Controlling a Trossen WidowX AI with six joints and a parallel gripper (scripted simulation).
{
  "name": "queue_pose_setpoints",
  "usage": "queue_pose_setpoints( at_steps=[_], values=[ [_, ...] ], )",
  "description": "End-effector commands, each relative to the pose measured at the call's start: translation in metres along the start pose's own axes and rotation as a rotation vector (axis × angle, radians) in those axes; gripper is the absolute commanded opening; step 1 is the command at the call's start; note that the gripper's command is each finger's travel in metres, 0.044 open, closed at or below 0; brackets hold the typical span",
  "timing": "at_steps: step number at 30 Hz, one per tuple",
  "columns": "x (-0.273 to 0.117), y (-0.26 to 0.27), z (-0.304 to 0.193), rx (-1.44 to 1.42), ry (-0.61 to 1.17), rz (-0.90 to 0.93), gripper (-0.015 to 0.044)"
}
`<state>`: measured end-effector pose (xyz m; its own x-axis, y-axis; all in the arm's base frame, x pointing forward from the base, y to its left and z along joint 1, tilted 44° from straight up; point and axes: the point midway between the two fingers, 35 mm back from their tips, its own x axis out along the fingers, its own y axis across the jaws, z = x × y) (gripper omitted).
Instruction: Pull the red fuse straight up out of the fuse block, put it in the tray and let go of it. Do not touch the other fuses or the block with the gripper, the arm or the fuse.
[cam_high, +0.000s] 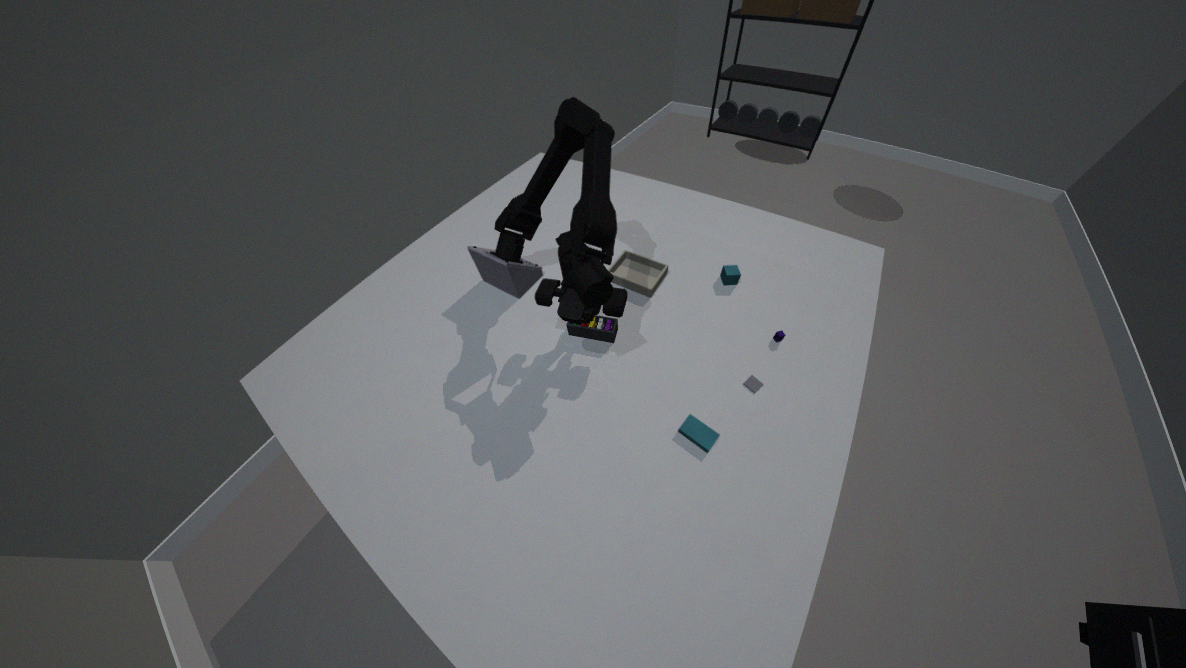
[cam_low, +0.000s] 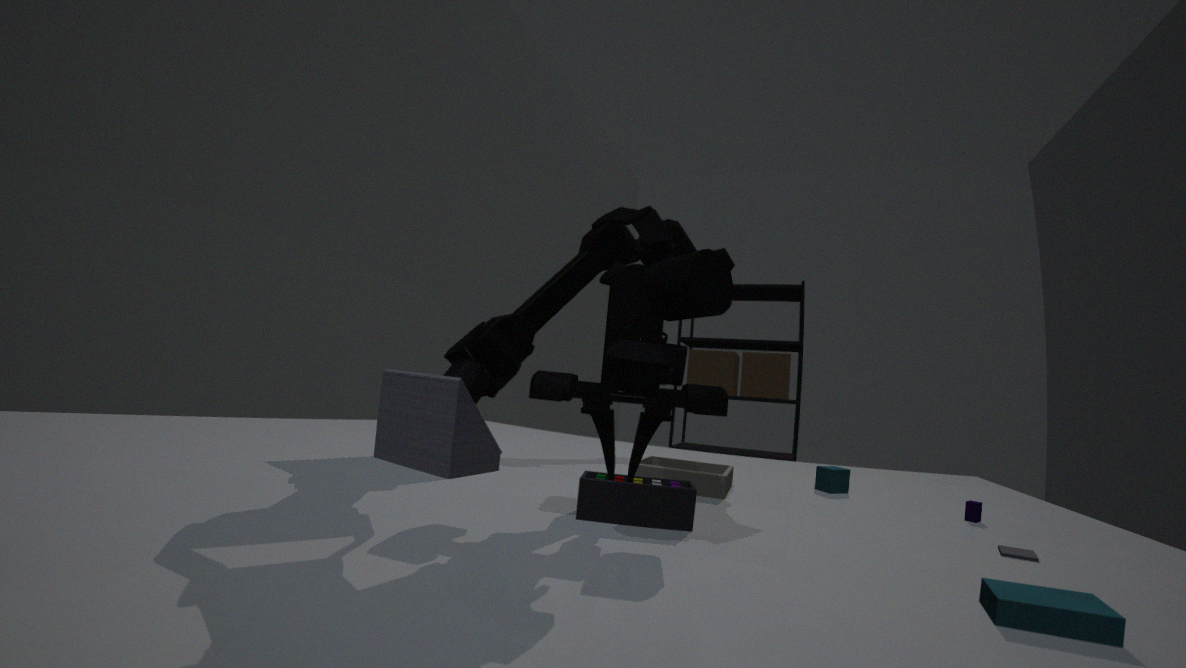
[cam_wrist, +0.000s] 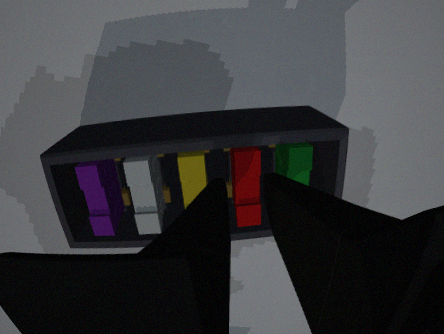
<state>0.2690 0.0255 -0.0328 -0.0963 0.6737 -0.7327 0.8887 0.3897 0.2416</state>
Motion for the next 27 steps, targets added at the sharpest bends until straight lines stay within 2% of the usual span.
queue_pose_setpoints(
  at_steps=[1,6,16,27],
  values=[
    [0.0035,-0.0012,-0.0001,0.009,0.006,-0.001,0.0068],
    [0.0035,-0.0012,-0.0001,0.009,0.006,-0.001,0.0068],
    [0.0021,-0.0010,-0.0003,0.003,0.002,-0.002,0.0001],
    [-0.0010,-0.0008,0.0000,0.003,0.002,-0.002,0.0000]
  ],
)
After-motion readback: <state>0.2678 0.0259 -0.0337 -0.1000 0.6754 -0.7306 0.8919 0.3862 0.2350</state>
